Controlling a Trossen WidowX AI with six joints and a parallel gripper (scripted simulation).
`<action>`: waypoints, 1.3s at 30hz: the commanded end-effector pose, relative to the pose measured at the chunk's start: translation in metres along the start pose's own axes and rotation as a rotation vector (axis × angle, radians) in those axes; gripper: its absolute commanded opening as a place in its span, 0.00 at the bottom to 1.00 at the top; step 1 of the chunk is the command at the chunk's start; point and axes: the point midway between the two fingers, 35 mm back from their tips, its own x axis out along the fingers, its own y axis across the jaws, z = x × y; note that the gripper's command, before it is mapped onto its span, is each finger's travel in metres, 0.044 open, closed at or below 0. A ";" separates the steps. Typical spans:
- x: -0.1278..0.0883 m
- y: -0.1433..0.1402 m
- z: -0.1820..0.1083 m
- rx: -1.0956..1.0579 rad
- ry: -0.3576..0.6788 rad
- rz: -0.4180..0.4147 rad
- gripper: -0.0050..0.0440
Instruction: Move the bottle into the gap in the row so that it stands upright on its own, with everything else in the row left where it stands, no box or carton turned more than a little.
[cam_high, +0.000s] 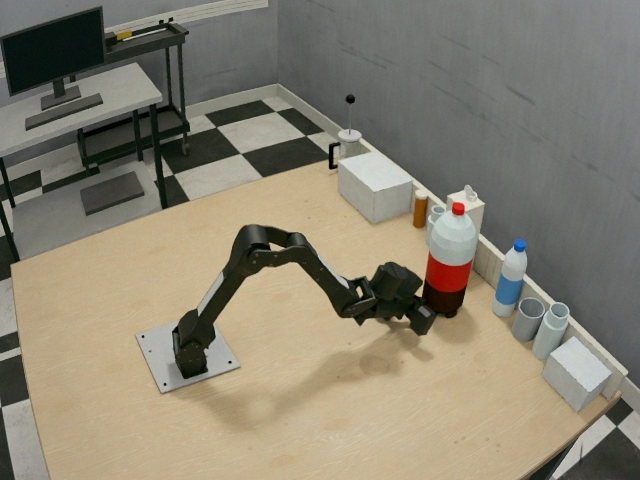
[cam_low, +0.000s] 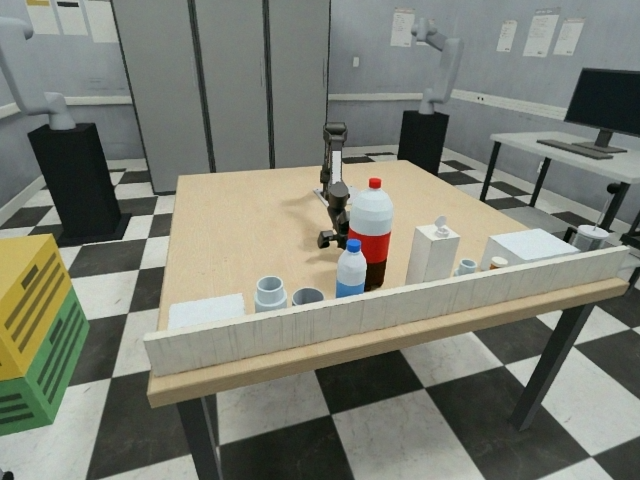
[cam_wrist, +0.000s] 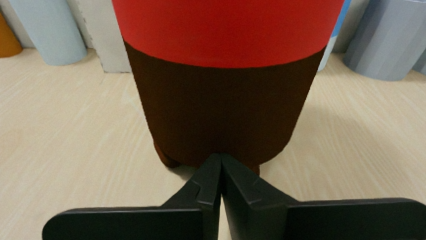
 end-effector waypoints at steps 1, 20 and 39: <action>0.003 0.001 0.014 -0.007 -0.028 -0.001 0.00; 0.013 0.000 0.019 -0.006 -0.027 -0.003 0.00; 0.017 0.000 0.022 -0.007 -0.028 -0.001 0.00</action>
